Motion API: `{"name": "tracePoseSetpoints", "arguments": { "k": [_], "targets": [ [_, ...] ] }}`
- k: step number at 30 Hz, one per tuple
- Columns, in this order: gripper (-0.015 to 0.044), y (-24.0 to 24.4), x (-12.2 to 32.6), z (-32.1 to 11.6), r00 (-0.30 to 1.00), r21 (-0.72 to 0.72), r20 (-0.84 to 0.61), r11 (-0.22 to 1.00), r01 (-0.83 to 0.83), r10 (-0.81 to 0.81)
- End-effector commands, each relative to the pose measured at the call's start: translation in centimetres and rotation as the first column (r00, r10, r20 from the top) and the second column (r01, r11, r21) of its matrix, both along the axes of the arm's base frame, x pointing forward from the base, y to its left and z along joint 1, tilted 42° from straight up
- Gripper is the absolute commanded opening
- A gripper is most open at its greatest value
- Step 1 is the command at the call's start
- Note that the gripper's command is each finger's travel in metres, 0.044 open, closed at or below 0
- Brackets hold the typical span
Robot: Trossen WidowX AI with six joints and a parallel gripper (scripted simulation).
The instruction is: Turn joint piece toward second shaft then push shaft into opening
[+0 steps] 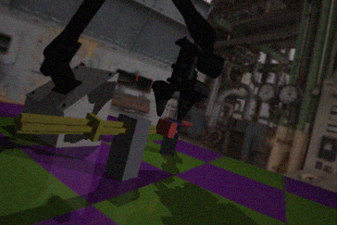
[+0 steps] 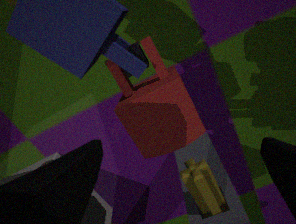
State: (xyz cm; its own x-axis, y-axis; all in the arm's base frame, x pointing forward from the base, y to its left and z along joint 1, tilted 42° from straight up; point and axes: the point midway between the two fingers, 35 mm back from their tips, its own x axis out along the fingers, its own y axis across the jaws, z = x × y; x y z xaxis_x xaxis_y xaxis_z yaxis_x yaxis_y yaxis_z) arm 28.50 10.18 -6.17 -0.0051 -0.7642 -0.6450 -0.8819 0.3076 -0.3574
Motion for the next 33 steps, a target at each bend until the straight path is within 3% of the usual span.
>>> {"name": "tracePoseSetpoints", "arguments": {
  "k": [1, 10, 19, 29, 33],
  "targets": [
    [0.044, 0.9, 0.1, 1.0, 0.99, 0.027, 0.105, 0.995, 0.093, -0.095],
    [0.044, 2.6, 0.2, 3.1, 0.901, 0.106, 0.313, 0.953, 0.282, -0.301],
    [0.044, 4.2, 0.0, 5.3, 0.728, 0.219, 0.476, 0.868, 0.445, -0.494],
    [0.044, 5.8, -0.5, 7.8, 0.465, 0.367, 0.587, 0.73, 0.577, -0.663],
    [0.044, 5.9, -0.5, 8.0, 0.445, 0.377, 0.592, 0.719, 0.584, -0.672]
  ]
}}
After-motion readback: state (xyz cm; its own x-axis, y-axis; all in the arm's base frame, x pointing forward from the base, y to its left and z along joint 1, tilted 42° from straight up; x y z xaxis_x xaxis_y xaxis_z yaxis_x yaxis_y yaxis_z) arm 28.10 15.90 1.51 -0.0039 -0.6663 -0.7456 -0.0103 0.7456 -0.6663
